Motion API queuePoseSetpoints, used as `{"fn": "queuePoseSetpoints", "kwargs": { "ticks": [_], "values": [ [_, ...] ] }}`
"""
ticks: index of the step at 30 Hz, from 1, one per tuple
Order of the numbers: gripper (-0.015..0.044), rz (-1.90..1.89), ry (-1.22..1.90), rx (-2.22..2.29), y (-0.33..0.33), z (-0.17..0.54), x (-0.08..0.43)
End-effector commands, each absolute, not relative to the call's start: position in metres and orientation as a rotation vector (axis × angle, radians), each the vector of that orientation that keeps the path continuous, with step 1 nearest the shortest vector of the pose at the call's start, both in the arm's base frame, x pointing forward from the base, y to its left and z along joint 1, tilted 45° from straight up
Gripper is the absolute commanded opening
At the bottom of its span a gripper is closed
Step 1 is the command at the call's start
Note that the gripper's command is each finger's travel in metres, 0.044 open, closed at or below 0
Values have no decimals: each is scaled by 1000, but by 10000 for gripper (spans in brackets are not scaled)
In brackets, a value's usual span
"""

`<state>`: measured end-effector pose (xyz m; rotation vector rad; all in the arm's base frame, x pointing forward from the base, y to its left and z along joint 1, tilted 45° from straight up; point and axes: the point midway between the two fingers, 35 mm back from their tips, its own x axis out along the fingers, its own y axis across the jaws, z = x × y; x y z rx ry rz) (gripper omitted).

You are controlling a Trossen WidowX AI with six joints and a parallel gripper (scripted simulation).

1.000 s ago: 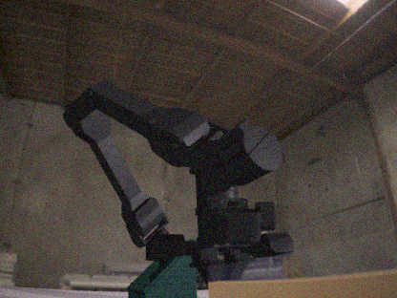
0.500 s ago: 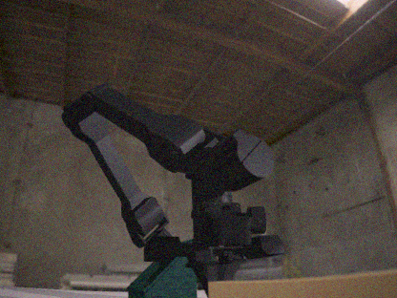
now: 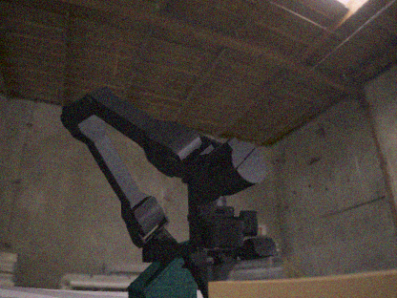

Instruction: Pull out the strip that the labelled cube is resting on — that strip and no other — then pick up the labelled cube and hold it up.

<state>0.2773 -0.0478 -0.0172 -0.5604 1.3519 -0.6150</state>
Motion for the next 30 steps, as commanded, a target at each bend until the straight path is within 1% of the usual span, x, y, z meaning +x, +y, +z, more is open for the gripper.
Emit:
{"fn": "queuePoseSetpoints", "kwargs": {
  "ticks": [1, 30],
  "values": [
    [0, -624, 1377, -561, -52, -22, 263],
    [0, -623, 1379, -562, -52, -27, 221]
  ]
}}
